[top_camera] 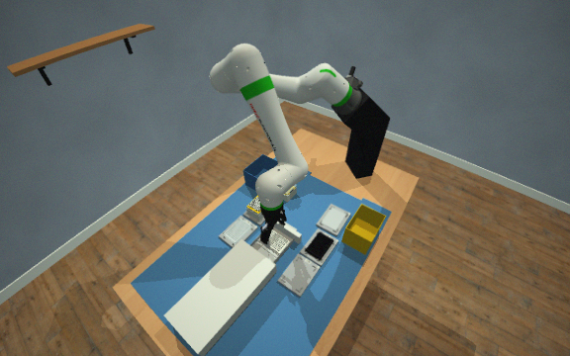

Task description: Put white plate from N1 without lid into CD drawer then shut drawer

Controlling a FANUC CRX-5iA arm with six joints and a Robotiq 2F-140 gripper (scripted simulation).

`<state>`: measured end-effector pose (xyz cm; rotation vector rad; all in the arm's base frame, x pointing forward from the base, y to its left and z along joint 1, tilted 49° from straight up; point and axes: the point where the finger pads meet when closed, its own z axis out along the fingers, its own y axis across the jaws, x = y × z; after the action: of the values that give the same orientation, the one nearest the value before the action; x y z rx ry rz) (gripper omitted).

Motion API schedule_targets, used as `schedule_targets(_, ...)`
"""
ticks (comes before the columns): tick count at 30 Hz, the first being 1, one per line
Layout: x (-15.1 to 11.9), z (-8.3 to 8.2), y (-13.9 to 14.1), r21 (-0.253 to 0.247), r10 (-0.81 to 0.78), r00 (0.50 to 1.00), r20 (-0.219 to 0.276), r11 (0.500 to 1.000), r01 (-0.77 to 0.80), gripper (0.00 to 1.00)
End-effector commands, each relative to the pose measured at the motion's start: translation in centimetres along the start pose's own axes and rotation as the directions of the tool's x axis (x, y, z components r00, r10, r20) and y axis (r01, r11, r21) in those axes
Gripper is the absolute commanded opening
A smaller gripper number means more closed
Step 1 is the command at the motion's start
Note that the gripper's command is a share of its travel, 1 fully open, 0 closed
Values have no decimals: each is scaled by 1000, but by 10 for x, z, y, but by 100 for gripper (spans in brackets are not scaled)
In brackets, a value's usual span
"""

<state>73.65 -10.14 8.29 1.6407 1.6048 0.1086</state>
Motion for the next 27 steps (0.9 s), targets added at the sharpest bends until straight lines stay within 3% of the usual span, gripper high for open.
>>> schedule_targets(1,0,-4,0,0,0,1000,0,1000,0,66)
schedule_targets(27,0,-33,0,0,0,1000,0,1000,0,66)
